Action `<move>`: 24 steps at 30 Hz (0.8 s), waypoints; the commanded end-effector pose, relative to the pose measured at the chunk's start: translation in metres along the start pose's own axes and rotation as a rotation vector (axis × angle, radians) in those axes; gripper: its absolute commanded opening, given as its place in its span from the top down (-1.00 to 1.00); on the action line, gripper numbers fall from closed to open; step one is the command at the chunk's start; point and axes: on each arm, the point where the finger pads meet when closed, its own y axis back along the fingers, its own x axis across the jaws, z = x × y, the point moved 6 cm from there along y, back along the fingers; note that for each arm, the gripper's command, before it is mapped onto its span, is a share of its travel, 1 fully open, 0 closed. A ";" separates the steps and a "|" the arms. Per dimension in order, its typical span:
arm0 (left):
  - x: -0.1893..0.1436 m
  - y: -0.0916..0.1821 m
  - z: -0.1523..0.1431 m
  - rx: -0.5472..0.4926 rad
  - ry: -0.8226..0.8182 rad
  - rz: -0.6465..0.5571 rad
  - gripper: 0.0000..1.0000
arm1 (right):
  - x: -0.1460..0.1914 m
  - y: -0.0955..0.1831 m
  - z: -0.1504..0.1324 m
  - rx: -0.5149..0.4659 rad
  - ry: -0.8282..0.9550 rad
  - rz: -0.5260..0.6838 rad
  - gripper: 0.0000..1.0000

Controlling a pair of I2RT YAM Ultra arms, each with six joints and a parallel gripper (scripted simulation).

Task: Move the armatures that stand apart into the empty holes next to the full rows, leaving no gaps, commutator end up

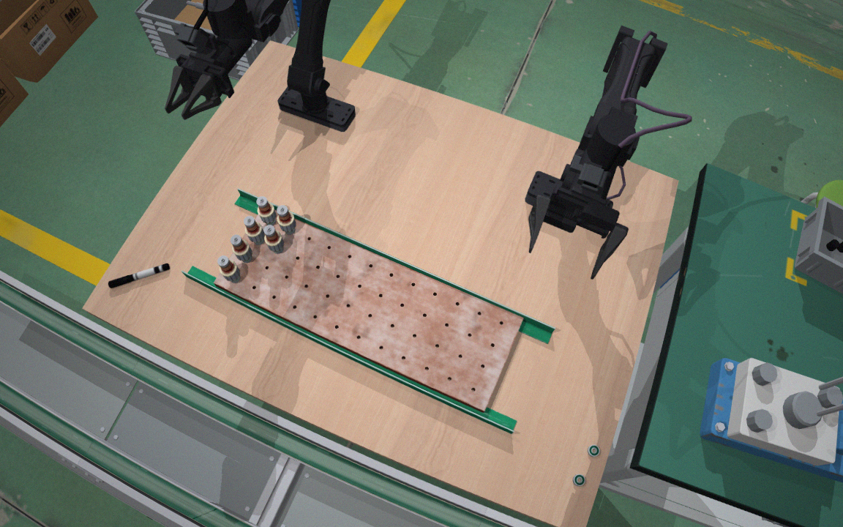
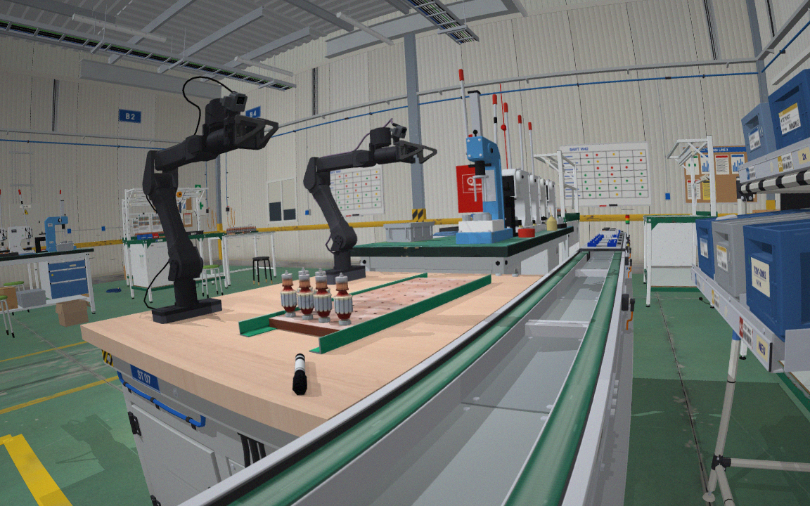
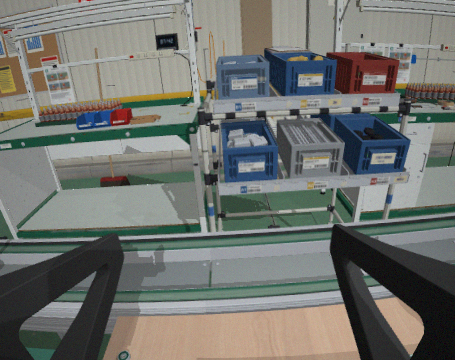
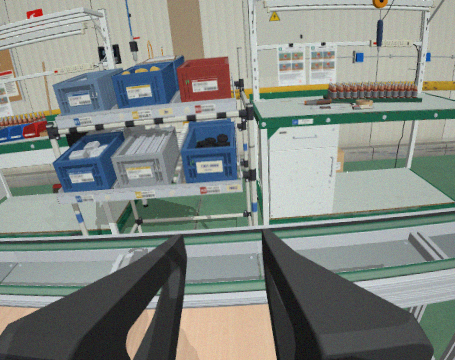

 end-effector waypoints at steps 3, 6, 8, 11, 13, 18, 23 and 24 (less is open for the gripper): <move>0.006 0.009 0.027 -0.078 -0.003 0.028 -1.00 | -0.005 -0.004 -0.003 0.004 0.011 -0.019 0.26; 0.006 0.009 0.028 -0.080 -0.003 0.025 -1.00 | 0.000 0.002 0.003 -0.010 0.011 -0.003 0.26; 0.006 0.009 0.028 -0.079 -0.003 0.023 -1.00 | 0.003 0.006 0.013 -0.039 0.011 0.010 0.26; 0.003 0.009 0.028 -0.080 -0.003 0.013 -1.00 | 0.004 0.011 0.022 -0.063 0.011 0.014 0.26; 0.003 0.009 0.028 -0.080 -0.003 0.013 -1.00 | 0.003 0.008 0.018 -0.051 0.011 0.010 0.26; 0.005 0.009 0.028 -0.080 -0.003 0.014 -1.00 | 0.005 0.000 0.016 -0.038 0.011 0.022 0.26; 0.005 0.009 0.028 -0.081 -0.003 0.014 -1.00 | 0.004 -0.003 0.009 -0.021 0.011 0.020 0.26; 0.005 0.009 0.028 -0.081 -0.003 0.014 -1.00 | 0.004 -0.003 0.009 -0.021 0.011 0.020 0.26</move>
